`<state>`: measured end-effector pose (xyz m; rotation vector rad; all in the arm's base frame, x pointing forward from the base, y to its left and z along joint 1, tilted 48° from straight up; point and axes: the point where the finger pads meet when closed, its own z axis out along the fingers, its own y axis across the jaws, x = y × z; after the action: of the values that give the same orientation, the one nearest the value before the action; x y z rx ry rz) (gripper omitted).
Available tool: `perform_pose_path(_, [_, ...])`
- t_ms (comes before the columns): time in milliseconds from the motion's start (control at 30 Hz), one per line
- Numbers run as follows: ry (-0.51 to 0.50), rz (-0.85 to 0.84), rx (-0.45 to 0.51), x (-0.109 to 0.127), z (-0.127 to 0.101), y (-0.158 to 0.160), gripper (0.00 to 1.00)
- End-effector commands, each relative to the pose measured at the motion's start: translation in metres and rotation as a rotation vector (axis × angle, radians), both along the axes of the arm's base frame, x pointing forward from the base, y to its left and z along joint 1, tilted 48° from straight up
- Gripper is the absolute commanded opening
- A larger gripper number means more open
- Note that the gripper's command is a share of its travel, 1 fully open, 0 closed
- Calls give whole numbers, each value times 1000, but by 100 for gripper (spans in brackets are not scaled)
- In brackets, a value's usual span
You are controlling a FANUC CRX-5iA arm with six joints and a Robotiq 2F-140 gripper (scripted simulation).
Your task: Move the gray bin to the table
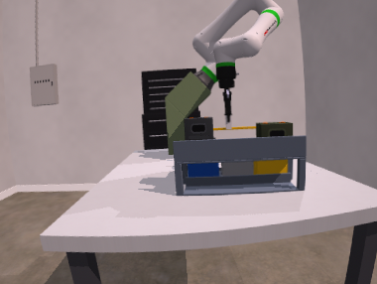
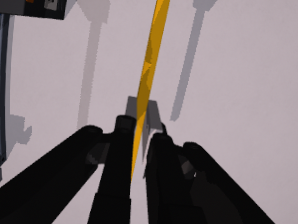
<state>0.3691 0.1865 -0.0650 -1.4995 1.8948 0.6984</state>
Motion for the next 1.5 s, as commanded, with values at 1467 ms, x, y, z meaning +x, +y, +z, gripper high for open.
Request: perform_pose_path(1467, [0,0,0,8,-27,28,0])
